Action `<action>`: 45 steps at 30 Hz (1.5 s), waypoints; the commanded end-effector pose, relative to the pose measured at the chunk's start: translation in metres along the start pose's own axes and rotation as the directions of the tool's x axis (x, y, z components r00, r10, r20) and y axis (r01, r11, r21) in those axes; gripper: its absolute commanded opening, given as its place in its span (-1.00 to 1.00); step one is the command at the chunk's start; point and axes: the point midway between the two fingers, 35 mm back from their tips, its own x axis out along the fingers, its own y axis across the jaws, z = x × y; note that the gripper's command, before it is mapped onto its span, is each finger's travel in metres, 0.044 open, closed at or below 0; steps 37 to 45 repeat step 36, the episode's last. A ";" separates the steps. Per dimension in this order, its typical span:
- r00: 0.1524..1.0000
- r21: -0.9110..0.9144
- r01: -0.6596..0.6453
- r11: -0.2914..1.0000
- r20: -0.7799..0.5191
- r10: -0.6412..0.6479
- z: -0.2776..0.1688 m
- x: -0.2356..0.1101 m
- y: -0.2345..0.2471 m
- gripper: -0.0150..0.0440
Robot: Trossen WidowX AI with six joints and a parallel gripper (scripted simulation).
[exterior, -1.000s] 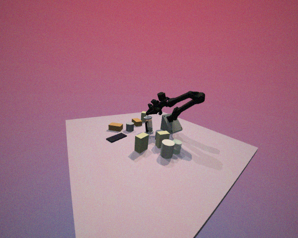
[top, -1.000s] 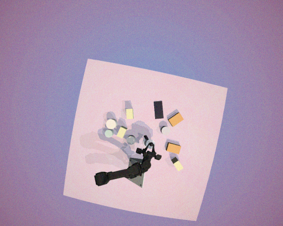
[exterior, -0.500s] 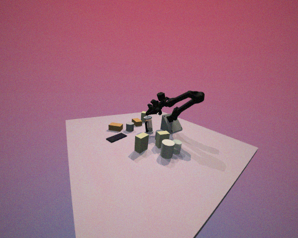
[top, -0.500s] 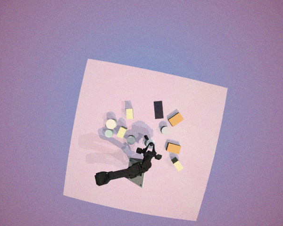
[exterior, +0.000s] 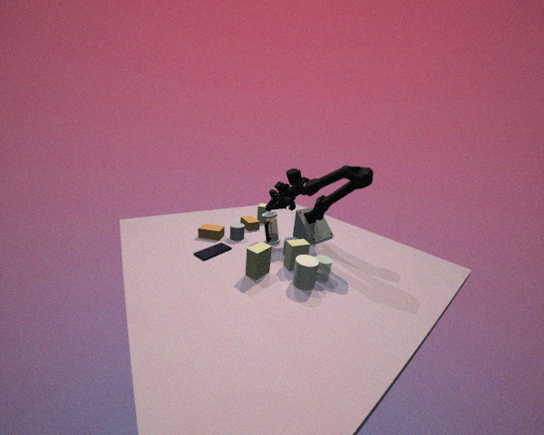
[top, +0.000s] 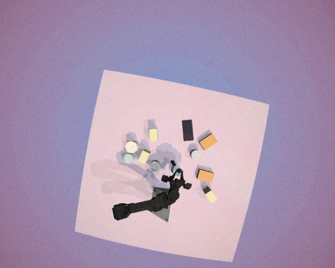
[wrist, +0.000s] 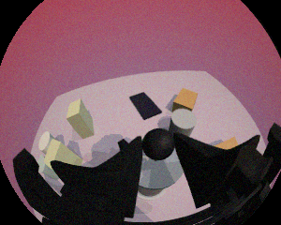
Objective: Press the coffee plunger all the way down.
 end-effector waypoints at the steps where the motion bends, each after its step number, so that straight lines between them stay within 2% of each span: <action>1: 1.000 0.001 0.000 1.000 -0.001 0.000 0.000 0.000 0.000 0.10; 11: 1.000 0.001 0.000 1.000 -0.001 0.000 0.000 0.000 0.000 0.99; 23: 0.999 -0.008 0.047 0.999 0.026 -0.047 0.023 -0.010 -0.009 1.00; 33: 1.000 0.014 0.003 1.000 -0.015 -0.003 0.052 -0.066 0.010 1.00; 45: 1.000 0.015 0.002 1.000 -0.015 -0.002 0.053 -0.067 0.010 1.00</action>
